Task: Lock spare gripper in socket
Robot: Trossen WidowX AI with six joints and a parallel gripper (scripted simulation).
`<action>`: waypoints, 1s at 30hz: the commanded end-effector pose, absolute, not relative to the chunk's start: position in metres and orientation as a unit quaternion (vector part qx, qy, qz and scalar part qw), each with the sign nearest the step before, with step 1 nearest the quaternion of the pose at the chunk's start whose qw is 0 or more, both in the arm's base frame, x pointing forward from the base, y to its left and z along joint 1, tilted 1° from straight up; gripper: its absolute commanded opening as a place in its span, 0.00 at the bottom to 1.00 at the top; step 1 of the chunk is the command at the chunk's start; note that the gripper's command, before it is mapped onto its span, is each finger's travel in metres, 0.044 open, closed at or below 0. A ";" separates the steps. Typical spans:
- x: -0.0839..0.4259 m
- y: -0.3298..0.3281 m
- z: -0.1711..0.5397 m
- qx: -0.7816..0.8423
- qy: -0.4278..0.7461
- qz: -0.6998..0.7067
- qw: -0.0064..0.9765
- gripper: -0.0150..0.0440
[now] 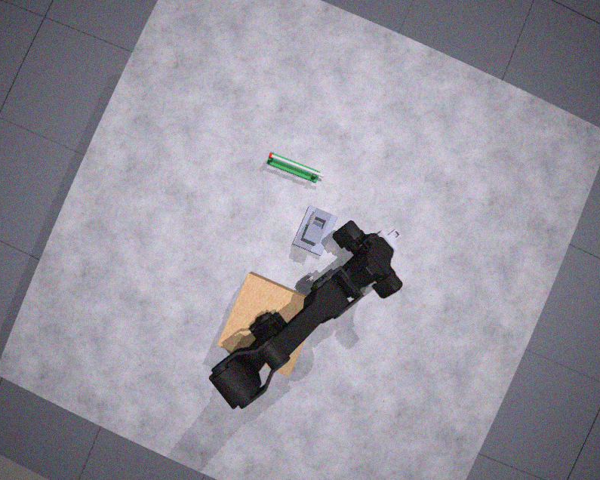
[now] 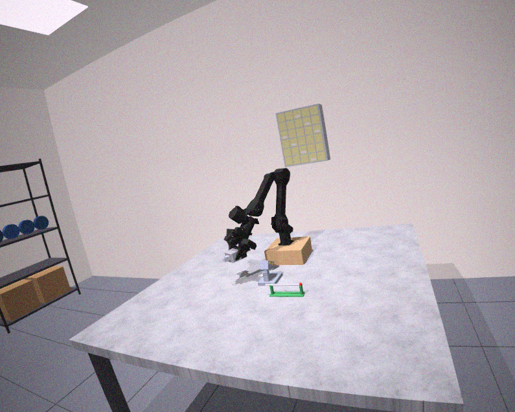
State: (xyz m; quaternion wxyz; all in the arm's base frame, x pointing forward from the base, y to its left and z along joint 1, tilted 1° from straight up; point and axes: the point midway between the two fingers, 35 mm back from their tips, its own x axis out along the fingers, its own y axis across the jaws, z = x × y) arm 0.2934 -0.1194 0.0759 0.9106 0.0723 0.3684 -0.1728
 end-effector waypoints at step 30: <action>0.275 -0.072 0.061 0.292 0.481 -0.104 0.820 0.25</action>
